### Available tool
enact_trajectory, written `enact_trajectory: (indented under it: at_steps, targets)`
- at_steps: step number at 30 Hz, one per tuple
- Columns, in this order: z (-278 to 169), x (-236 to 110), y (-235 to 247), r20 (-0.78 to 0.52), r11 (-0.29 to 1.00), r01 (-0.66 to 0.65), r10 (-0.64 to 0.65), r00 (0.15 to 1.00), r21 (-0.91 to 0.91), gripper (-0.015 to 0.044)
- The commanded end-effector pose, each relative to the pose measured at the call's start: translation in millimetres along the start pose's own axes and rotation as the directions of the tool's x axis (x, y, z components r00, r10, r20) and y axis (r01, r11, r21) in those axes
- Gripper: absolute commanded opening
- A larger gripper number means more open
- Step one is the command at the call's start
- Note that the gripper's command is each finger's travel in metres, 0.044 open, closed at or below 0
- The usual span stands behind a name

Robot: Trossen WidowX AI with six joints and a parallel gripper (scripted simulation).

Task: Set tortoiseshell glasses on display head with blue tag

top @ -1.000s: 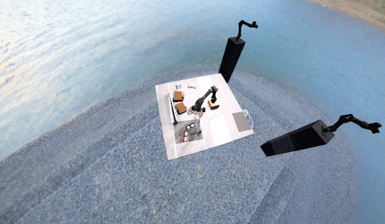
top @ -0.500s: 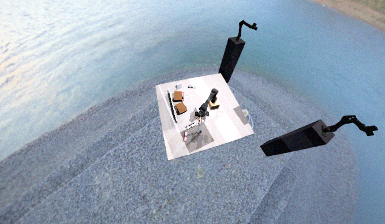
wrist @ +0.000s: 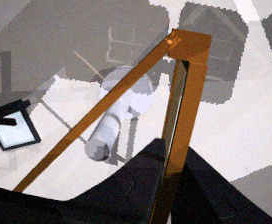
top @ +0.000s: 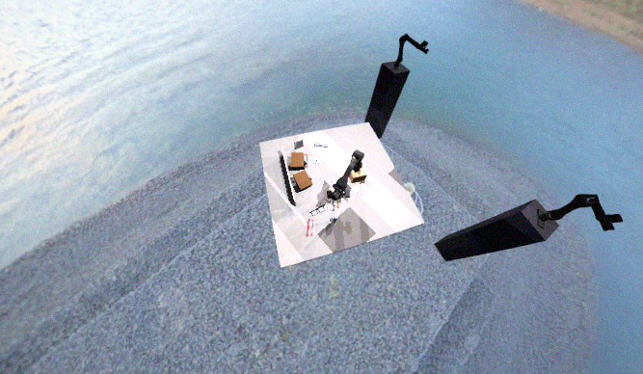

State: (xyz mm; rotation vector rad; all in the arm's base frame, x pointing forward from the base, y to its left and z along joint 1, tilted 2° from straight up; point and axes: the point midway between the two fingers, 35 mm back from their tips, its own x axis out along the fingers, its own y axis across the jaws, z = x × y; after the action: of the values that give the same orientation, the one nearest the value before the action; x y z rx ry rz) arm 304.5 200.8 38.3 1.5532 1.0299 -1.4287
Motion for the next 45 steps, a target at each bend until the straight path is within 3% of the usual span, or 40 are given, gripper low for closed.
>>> enact_trajectory:
  at_steps: [1, 45]
  targets:
    - [5.3, 27.0, -3.0, 0.021, 1.0, 0.011, -0.011, 1.0, 0.006, 0.0]
    - [-16.9, 28.2, -27.8, 0.019, 1.0, 0.013, -0.013, 1.0, 0.006, 0.0]
